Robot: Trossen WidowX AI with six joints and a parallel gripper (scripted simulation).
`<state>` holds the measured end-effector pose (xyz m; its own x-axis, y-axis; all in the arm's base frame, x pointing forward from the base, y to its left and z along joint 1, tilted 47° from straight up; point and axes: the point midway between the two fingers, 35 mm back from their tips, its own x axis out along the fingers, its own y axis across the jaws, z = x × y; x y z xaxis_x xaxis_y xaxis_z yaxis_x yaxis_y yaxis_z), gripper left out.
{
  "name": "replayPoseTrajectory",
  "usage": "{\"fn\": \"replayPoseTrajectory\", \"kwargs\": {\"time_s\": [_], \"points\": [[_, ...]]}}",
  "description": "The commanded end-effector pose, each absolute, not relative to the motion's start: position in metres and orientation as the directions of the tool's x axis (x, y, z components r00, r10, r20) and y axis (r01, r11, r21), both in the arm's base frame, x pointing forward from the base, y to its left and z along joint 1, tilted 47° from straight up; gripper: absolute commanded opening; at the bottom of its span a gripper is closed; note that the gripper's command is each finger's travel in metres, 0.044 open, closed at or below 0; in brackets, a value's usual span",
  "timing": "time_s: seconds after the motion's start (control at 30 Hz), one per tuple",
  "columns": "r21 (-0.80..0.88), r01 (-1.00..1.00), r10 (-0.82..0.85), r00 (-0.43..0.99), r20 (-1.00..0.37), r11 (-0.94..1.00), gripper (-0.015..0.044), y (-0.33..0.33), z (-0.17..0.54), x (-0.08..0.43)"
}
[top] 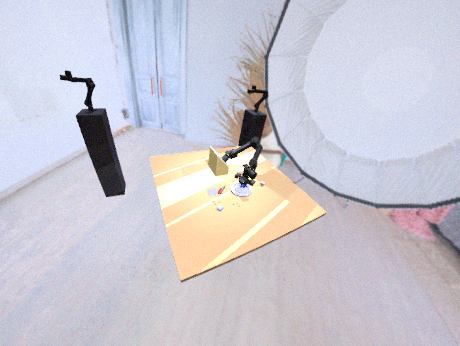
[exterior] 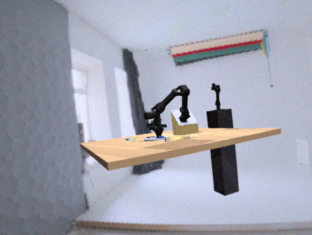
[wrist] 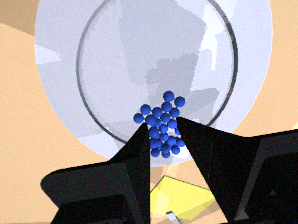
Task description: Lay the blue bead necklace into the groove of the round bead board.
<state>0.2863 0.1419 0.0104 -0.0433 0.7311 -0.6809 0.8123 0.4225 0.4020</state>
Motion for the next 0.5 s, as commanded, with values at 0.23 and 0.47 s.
{"fn": "replayPoseTrajectory", "kwargs": {"time_s": [0.23,0.47], "points": [[0.403,0.811,0.731,-0.043,-0.681,0.424,0.0030,0.1421,0.0104,0.2864],[0.403,0.811,0.731,-0.043,-0.681,0.424,0.0000,0.1421,0.0104,0.2864]]}}
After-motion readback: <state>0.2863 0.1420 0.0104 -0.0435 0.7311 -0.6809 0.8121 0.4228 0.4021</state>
